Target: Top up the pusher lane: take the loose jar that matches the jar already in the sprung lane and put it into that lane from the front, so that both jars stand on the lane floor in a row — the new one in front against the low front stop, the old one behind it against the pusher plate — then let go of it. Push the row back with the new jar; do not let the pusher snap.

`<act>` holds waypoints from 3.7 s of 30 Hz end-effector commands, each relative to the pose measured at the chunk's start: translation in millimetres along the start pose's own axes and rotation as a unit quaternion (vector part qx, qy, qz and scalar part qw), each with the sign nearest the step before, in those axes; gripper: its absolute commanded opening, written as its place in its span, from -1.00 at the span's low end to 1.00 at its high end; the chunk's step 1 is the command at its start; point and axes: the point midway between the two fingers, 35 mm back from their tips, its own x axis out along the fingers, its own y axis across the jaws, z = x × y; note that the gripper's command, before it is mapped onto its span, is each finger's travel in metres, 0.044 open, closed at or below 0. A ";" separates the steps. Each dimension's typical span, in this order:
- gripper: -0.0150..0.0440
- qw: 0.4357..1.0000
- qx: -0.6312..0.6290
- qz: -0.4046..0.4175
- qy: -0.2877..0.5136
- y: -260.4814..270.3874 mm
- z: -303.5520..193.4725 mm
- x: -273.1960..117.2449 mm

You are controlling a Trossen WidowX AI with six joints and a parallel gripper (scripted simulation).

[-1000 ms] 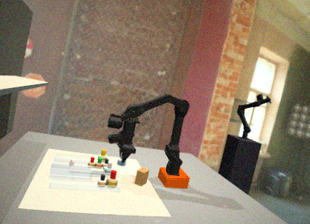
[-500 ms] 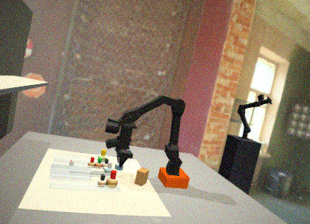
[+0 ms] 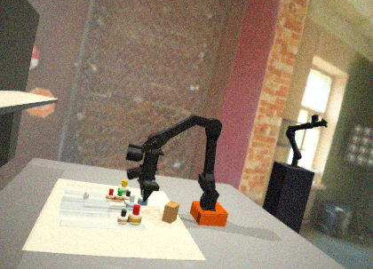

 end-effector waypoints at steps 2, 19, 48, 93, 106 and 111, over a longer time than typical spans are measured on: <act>-0.49 1.000 -0.001 0.002 0.000 0.5 3.9 0.6; -0.49 1.000 -0.001 0.002 -0.001 0.5 11.0 0.7; -0.49 1.000 -0.001 0.002 -0.001 0.6 23.1 1.0; -0.49 1.000 -0.001 0.002 -0.002 1.1 41.8 0.4; -0.49 1.000 -0.001 0.002 -0.002 1.3 47.1 -0.3; -0.49 1.000 -0.001 0.002 -0.002 1.4 49.2 -0.7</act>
